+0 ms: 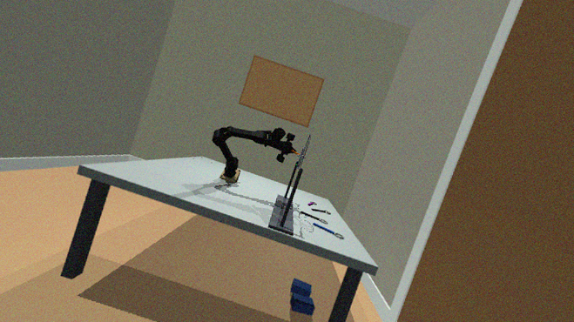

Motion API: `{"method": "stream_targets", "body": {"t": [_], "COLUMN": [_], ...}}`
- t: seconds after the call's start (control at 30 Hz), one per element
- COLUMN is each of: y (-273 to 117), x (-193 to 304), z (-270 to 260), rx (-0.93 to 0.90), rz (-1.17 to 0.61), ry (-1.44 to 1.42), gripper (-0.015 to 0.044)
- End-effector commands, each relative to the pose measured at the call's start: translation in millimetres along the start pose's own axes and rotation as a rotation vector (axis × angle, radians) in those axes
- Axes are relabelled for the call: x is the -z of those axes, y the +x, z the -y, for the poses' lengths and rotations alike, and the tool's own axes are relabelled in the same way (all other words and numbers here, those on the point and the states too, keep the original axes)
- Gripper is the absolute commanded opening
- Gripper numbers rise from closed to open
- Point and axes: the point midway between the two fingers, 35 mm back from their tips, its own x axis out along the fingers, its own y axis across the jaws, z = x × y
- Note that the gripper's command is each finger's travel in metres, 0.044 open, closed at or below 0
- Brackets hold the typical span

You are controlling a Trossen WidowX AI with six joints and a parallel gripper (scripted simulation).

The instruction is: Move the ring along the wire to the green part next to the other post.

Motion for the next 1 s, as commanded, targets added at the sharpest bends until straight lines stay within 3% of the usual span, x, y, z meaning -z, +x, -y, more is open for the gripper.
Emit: {"method": "stream_targets", "body": {"t": [0.0,0.97], "y": [0,-1], "x": [0,-10], "z": [2,33], "rx": [0.034,0.323], "rz": [0.009,0.073], "ry": [-0.063,-0.576], "gripper": [-0.015,-0.015]}}
